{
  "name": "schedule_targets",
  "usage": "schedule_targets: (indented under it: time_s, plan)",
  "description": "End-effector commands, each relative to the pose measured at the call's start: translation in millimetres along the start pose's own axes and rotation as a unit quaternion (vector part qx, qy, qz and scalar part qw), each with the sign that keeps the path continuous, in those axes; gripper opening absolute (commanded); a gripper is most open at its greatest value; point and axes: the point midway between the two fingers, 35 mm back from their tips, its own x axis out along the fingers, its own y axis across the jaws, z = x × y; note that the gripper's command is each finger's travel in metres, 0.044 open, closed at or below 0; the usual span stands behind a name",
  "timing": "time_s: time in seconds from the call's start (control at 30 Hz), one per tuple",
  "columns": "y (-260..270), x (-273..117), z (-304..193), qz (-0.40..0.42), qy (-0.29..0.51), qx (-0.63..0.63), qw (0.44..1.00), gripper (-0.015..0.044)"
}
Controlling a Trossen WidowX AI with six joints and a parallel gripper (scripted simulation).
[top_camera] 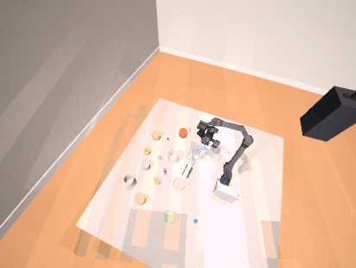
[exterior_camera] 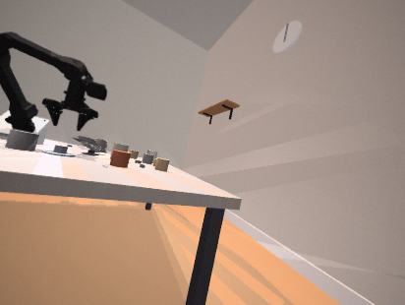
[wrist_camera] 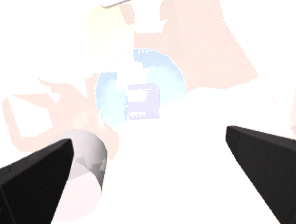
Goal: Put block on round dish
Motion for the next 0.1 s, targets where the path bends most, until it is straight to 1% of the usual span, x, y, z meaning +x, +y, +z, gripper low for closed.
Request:
schedule_targets:
  time_s: [0.0,0.07]
  plan:
    - [-0.6,-1.0,-0.3,0.0,0.002,0.001,1.0,0.044]
    - [-0.6,-1.0,-0.3,0.0,0.002,0.001,1.0,0.044]
